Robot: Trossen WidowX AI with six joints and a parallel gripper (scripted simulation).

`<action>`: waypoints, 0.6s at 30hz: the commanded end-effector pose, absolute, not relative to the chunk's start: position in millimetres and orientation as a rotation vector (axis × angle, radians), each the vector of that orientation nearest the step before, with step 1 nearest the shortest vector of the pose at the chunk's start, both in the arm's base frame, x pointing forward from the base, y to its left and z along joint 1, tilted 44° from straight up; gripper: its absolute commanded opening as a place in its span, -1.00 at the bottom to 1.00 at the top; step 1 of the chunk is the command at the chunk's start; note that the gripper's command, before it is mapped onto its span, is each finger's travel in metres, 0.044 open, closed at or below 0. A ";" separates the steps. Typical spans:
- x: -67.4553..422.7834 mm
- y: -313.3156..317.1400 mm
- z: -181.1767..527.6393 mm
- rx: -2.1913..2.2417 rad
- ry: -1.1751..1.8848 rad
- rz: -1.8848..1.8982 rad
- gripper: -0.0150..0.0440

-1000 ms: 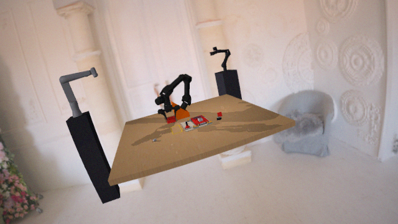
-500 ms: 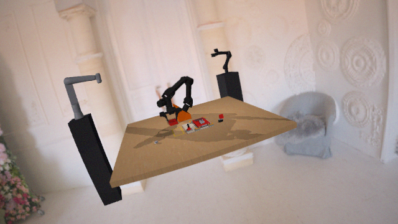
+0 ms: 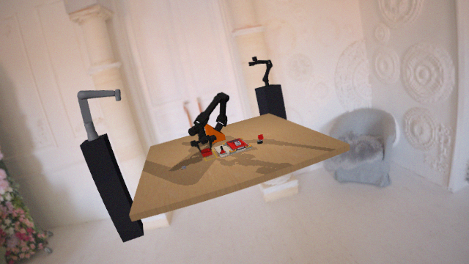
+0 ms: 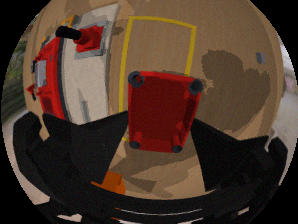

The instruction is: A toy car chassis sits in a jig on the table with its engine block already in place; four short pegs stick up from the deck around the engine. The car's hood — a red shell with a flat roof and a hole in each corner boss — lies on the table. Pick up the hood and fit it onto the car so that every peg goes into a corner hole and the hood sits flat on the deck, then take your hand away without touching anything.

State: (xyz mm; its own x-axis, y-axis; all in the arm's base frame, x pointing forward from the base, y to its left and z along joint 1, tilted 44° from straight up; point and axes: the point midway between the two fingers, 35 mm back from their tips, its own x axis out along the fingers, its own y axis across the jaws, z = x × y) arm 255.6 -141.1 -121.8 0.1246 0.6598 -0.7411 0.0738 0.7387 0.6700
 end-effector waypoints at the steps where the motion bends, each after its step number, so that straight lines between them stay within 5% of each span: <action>1: 256.4 -138.7 -124.6 0.661 1.394 0.471 -0.49; 5: 256.4 -138.7 -124.6 0.661 1.394 0.471 -0.49; 18: 256.1 -140.4 -123.6 0.654 1.397 0.471 0.67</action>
State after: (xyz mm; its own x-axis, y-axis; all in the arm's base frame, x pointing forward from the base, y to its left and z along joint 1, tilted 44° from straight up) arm 256.1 -140.2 -123.7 0.1291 0.6578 -0.7420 0.0740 0.7398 0.6687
